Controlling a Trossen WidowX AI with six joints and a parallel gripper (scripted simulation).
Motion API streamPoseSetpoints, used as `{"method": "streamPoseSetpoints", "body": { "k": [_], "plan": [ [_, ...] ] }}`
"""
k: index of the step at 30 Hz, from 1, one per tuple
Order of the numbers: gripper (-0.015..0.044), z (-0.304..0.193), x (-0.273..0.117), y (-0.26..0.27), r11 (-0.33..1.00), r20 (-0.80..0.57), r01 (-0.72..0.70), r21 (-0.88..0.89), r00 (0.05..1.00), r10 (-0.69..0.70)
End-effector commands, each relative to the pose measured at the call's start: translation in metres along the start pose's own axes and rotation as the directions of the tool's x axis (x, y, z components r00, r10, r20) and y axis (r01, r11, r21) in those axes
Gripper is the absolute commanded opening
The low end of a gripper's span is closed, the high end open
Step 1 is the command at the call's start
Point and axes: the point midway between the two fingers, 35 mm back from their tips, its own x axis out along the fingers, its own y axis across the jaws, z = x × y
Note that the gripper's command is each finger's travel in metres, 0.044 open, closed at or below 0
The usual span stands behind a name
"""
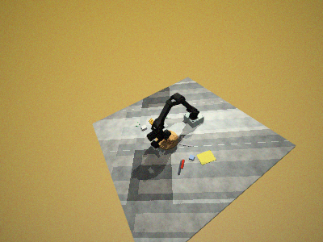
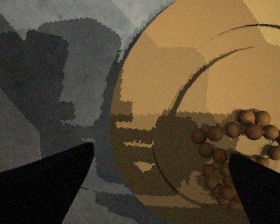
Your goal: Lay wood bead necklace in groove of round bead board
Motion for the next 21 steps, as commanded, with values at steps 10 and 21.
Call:
{"method": "streamPoseSetpoints", "body": {
  "k": [10, 21],
  "plan": [
    [0.0120, 0.002, -0.015, -0.032, 0.474, 0.000, 0.002, -0.880, 1.000, -0.004],
    [0.0120, 0.003, -0.023, -0.058, -0.281, 0.000, -0.002, -0.960, 1.000, -0.006]
  ]
}}
